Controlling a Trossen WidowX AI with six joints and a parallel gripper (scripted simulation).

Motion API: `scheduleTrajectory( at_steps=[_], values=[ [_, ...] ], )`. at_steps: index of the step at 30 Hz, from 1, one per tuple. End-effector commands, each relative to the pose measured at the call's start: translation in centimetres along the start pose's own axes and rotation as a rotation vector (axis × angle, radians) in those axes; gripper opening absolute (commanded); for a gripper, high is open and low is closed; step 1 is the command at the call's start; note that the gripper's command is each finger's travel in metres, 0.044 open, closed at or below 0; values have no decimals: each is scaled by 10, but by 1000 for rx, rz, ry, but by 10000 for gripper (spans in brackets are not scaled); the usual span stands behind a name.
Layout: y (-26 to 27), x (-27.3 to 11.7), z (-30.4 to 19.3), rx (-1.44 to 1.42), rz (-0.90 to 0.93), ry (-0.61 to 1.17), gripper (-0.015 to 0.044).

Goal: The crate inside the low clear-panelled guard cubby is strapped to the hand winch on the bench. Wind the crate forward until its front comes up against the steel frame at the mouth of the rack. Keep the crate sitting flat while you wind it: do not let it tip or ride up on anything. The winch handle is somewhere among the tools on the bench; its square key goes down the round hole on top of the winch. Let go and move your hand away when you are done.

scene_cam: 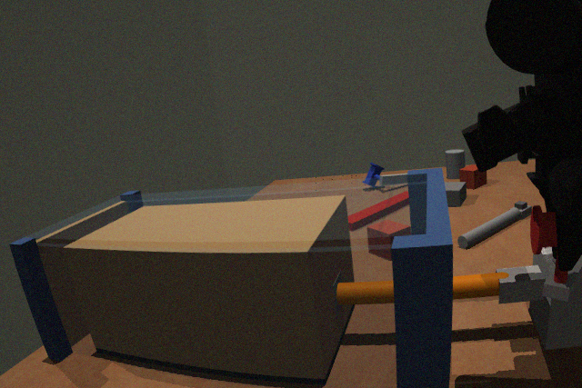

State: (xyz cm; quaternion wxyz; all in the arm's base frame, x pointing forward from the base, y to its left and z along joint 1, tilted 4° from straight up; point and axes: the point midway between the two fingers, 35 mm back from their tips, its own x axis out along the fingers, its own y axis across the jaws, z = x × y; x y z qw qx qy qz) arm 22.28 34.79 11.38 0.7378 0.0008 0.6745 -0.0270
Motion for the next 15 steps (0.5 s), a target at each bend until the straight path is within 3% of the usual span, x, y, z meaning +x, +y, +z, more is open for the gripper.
scheduleTrajectory(
  at_steps=[1, 15],
  values=[
    [10, 1, -28, -53, 3, 46, 0],
    [11, 1, -36, -53, 4, 47, 0]
  ],
)
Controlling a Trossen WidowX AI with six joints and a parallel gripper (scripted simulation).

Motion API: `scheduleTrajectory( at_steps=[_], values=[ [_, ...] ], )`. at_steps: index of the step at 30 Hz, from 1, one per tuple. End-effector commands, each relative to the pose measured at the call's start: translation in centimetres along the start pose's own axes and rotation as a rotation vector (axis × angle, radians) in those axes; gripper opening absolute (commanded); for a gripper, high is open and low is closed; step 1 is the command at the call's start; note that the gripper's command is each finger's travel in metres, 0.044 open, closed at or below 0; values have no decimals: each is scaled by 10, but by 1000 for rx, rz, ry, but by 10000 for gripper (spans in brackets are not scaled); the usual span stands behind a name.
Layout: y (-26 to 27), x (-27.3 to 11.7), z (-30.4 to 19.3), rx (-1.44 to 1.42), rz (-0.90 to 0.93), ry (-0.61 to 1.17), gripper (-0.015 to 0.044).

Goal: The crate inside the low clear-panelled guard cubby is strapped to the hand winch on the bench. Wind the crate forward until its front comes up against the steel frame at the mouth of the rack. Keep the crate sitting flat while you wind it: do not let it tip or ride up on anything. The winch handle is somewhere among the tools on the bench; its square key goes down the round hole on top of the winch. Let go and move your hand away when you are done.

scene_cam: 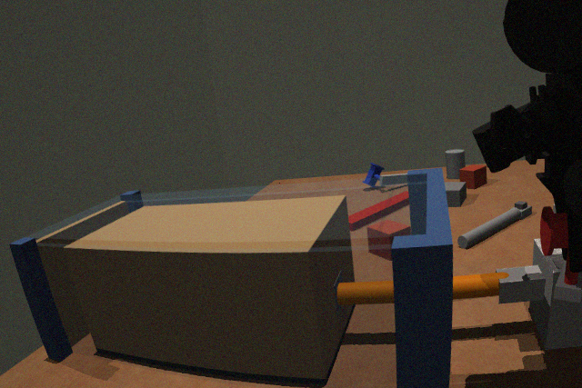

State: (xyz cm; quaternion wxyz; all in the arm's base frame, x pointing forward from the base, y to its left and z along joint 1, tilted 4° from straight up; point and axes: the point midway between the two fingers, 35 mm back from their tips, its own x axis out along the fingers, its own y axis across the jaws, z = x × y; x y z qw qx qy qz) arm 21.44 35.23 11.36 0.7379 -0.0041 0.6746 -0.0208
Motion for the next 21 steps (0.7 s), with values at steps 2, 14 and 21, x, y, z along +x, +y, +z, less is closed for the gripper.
scheduleTrajectory(
  at_steps=[2, 14, 21],
  values=[
    [8, 1, -28, -37, 2, 47, 0],
    [8, 1, -40, -37, 2, 49, 0],
    [8, 0, -47, -37, 2, 49, 0]
  ],
)
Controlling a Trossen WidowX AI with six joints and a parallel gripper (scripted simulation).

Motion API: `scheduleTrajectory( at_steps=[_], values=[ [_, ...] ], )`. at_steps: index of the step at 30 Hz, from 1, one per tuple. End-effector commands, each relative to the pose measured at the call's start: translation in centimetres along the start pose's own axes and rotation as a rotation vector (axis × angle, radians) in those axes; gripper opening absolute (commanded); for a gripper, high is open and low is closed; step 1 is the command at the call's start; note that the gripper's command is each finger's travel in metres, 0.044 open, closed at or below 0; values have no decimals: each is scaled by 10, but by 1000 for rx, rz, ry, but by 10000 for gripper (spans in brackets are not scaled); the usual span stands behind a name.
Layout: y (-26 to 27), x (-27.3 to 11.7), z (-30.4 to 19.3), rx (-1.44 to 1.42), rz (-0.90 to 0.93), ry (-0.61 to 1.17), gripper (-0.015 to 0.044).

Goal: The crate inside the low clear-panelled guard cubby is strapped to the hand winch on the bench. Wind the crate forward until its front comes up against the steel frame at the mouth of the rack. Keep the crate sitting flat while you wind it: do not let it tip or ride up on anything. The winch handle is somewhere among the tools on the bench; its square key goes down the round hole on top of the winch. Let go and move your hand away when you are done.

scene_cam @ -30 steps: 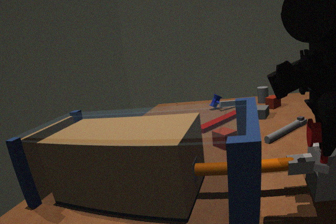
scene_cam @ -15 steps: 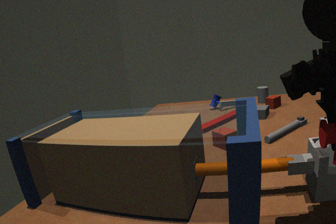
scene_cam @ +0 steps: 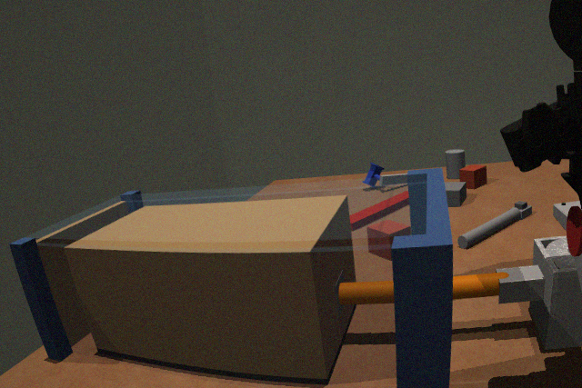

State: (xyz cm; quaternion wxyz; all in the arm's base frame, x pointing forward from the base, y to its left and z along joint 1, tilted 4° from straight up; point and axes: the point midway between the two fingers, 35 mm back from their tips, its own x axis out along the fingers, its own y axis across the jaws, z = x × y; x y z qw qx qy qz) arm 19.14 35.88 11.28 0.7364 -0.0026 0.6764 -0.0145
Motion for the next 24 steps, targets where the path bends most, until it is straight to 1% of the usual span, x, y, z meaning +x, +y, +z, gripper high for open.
scheduleTrajectory(
  at_steps=[1, 24],
  values=[
    [2, 2, -26, -31, -10, 45, 0],
    [-3, 1, -47, -31, -10, 47, 0]
  ],
)
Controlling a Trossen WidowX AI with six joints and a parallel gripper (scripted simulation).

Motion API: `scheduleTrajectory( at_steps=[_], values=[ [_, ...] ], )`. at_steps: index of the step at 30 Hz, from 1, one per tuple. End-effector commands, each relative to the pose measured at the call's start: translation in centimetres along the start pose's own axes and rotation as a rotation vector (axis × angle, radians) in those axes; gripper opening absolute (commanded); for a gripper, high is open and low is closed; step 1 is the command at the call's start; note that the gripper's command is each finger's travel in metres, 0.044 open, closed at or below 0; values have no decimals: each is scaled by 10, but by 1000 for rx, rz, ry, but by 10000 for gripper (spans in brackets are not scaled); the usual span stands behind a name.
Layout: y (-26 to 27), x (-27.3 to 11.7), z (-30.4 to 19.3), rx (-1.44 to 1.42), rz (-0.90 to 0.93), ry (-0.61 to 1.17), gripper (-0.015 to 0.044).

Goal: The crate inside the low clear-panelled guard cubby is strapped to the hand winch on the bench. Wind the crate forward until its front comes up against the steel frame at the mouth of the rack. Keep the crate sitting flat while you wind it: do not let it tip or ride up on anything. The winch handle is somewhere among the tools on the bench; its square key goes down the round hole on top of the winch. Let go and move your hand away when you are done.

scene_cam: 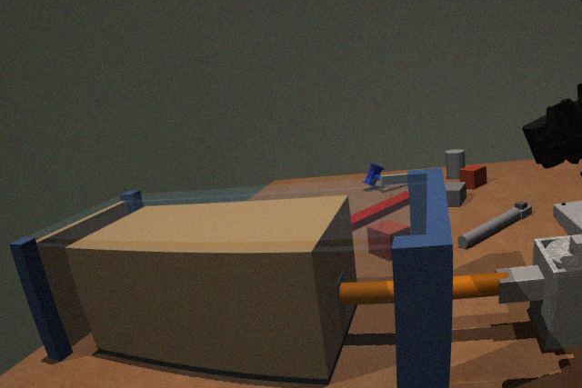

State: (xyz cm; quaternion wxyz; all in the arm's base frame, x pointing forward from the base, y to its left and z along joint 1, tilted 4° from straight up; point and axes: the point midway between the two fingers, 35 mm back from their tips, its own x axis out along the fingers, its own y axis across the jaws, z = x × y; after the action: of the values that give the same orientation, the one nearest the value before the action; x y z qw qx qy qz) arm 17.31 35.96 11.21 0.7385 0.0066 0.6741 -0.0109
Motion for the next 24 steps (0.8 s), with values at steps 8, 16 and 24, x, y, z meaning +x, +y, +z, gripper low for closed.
scheduleTrajectory(
  at_steps=[8, 16, 24],
  values=[
    [-7, 1, -36, -39, -28, 53, 0],
    [-10, 1, -43, -39, -28, 54, 0],
    [-14, 1, -50, -39, -29, 55, 0]
  ],
)
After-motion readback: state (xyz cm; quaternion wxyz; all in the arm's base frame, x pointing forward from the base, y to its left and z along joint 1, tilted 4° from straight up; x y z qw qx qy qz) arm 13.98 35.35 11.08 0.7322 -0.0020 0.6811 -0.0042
